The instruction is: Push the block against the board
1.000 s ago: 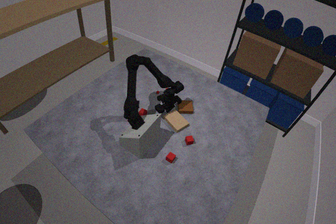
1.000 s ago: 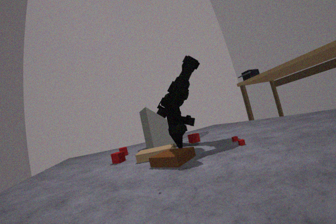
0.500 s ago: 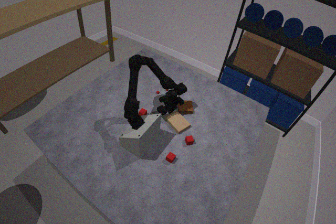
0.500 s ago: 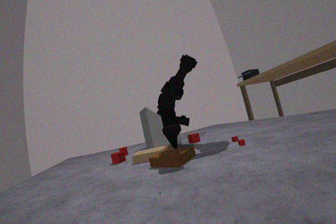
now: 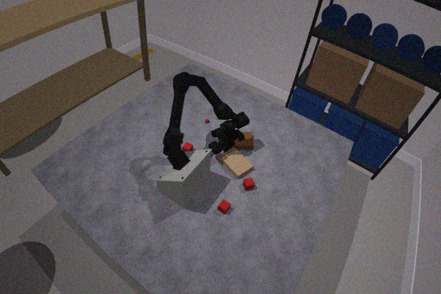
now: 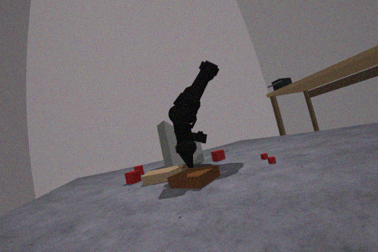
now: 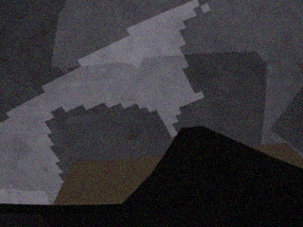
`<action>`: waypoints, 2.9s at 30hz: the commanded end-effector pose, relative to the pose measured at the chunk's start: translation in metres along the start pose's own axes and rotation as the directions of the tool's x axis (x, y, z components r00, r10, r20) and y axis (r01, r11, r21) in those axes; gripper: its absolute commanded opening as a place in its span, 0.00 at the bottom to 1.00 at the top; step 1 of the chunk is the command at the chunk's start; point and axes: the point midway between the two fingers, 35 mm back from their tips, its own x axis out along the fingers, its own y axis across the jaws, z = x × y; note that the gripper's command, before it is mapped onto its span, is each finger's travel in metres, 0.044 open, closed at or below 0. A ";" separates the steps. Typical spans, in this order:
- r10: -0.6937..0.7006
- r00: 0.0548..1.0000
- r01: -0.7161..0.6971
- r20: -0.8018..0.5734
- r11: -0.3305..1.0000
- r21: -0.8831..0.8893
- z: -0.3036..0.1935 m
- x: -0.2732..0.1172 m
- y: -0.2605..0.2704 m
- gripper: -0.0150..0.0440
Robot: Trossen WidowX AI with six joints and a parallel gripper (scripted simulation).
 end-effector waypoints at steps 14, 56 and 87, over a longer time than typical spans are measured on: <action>0.012 1.000 -0.012 -0.012 1.000 0.005 -0.006 0.003 0.003 0.25; 0.012 1.000 -0.012 -0.012 1.000 0.005 -0.005 0.003 0.003 0.25; 0.013 1.000 -0.013 -0.010 1.000 0.005 0.043 0.004 0.001 0.25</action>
